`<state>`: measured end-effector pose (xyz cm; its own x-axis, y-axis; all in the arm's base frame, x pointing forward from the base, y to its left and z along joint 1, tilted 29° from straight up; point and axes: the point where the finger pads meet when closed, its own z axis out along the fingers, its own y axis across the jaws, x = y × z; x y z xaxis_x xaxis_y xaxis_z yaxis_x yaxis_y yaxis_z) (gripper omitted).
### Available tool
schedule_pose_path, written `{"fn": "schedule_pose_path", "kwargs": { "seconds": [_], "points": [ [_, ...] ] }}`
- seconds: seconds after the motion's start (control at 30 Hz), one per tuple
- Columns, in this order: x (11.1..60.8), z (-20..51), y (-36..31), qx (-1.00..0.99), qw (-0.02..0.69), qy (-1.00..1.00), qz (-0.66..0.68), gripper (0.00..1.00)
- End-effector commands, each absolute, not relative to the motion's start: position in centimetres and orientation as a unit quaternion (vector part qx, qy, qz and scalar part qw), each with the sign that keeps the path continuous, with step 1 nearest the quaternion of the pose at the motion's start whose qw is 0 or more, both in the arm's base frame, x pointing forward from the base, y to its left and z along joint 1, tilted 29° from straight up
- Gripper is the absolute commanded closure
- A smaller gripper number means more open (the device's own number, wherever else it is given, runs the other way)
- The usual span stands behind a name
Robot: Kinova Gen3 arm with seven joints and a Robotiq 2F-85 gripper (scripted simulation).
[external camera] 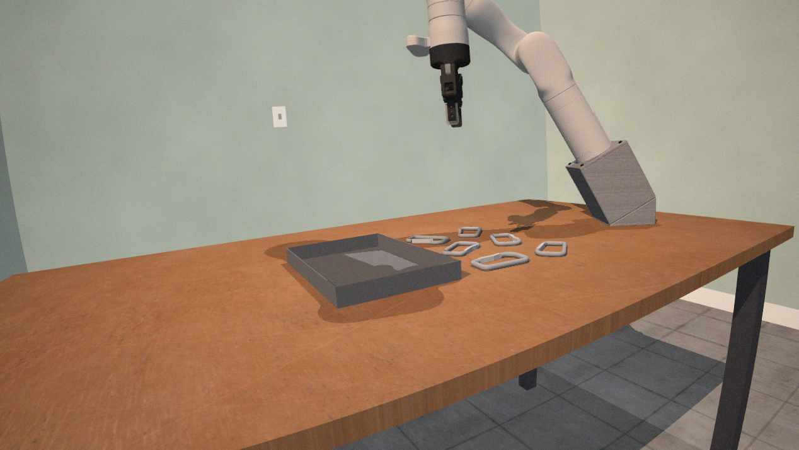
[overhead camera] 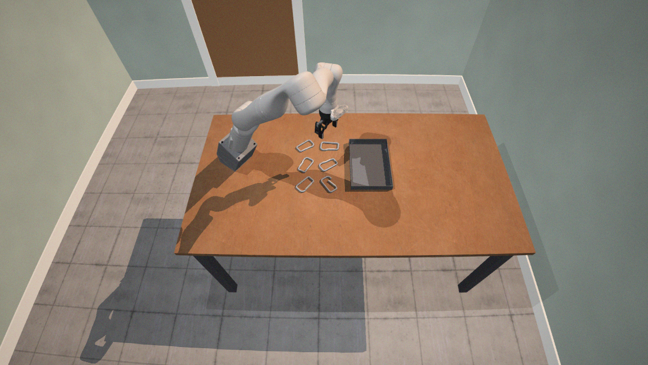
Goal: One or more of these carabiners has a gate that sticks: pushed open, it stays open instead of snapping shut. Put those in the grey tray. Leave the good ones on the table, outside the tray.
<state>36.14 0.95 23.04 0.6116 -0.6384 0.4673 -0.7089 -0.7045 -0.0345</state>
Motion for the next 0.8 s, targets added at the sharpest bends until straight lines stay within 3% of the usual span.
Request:
{"fn": "schedule_pose_path", "kwargs": {
  "seconds": [0.0, 0.07, 0.1, 0.63, 0.67, 0.77],
  "points": [
    [36.2, 23.4, 0.4, 0.89, 0.079, -0.383, 0.233, 0.0],
    [36.2, 23.4, 0.4, 0.89, 0.079, -0.383, 0.233, 0.0],
    [34.2, 27.5, 2.5, 0.894, 0.077, -0.378, 0.23, 0.0],
    [34.2, 27.5, 2.5, 0.894, 0.077, -0.378, 0.23, 0.0],
    [34.1, 27.3, 3.5, 0.94, 0.108, -0.24, 0.217, 0.0],
    [34.1, 27.3, 3.5, 0.942, 0.111, -0.233, 0.217, 0.0]
  ]
}}
